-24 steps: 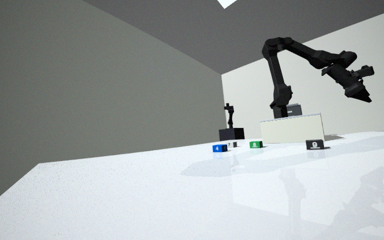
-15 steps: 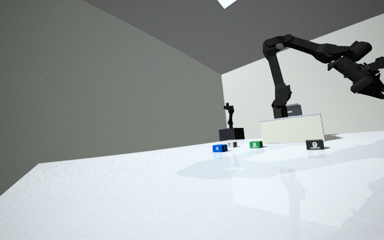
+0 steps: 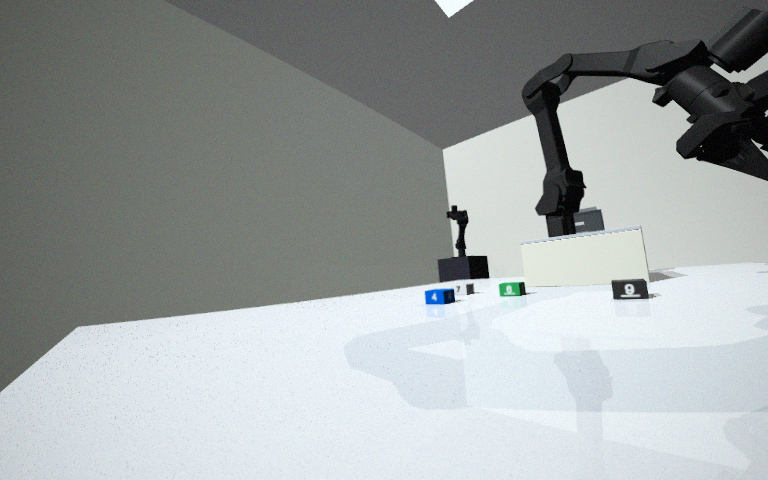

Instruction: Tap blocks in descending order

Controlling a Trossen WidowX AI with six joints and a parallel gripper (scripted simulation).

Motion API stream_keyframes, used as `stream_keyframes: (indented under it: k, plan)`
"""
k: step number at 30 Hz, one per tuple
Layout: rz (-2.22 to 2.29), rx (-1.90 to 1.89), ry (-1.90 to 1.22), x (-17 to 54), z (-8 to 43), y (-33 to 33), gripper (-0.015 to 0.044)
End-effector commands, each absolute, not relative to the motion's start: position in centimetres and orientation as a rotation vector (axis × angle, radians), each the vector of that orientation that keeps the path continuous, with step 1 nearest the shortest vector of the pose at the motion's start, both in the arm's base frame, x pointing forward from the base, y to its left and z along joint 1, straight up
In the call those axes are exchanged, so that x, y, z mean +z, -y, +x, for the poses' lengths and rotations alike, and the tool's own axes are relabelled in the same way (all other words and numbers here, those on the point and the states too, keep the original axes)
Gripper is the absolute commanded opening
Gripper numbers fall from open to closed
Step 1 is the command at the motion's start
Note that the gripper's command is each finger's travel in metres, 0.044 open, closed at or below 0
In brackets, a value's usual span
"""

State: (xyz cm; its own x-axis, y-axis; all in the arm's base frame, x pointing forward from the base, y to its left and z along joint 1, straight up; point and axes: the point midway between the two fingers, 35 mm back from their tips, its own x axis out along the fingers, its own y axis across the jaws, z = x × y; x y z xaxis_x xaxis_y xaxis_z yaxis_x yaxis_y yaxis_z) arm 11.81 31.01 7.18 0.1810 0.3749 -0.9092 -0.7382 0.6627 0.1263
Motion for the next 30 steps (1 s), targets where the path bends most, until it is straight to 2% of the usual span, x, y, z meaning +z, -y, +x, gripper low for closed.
stream_keyframes:
  k: [1, 8, 15, 22, 30]
  plan:
    - [-0.382, 0.699, -1.16, 7.3, 17.4, -27.8, 0.04]
    - [-0.373, 0.507, -1.23, 7.0, 24.7, -19.7, 0.04]
    - [-0.332, 0.341, -1.325, 6.9, 28.6, -9.9, 0.04]
    - [-0.255, 0.206, -1.429, 6.9, 29.0, 0.2, 0.04]
    - [-0.121, 0.091, -1.536, 7.1, 25.5, 10.3, 0.04]
